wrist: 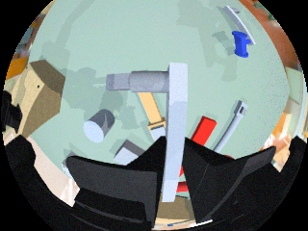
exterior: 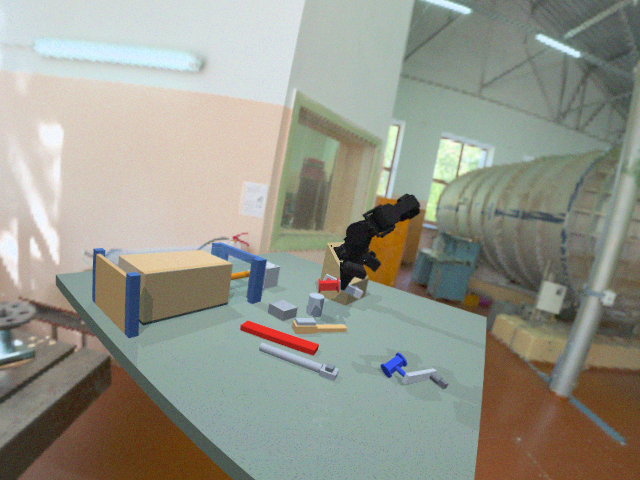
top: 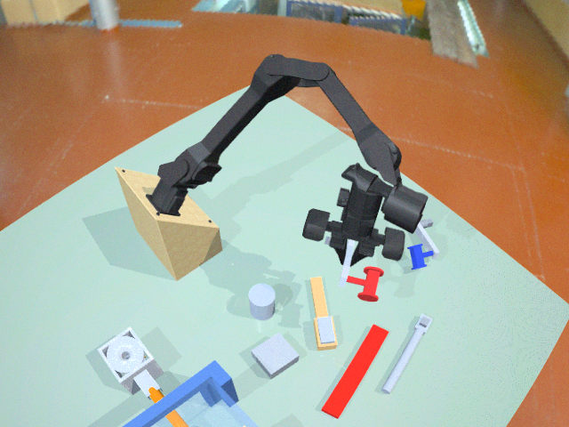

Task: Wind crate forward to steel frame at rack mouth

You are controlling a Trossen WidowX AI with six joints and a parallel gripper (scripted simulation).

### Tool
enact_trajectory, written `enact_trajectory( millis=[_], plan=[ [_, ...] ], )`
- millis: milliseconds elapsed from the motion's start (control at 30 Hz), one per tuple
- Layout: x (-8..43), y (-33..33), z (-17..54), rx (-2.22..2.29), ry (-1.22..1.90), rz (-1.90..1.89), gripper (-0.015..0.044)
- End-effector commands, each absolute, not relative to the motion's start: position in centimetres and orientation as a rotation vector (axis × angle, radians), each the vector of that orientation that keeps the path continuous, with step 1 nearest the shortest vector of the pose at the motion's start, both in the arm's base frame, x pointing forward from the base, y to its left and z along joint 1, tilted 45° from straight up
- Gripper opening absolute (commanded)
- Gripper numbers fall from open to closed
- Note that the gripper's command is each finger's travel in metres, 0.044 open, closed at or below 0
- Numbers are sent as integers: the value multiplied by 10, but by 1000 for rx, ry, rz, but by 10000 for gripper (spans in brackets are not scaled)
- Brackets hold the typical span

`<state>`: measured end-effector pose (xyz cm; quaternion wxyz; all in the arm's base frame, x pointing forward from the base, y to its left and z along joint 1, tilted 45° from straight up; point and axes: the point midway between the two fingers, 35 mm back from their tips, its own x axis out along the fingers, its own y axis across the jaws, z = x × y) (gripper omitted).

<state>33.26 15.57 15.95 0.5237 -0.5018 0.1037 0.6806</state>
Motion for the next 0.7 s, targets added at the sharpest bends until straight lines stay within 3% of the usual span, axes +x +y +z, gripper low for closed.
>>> enact_trajectory(
  millis=[0, 667],
  plan=[
    [348, 124, 135, -1100, 417, 1561, 0],
    [364, -9, 30, -554, 994, 1228, 0]
  ],
)
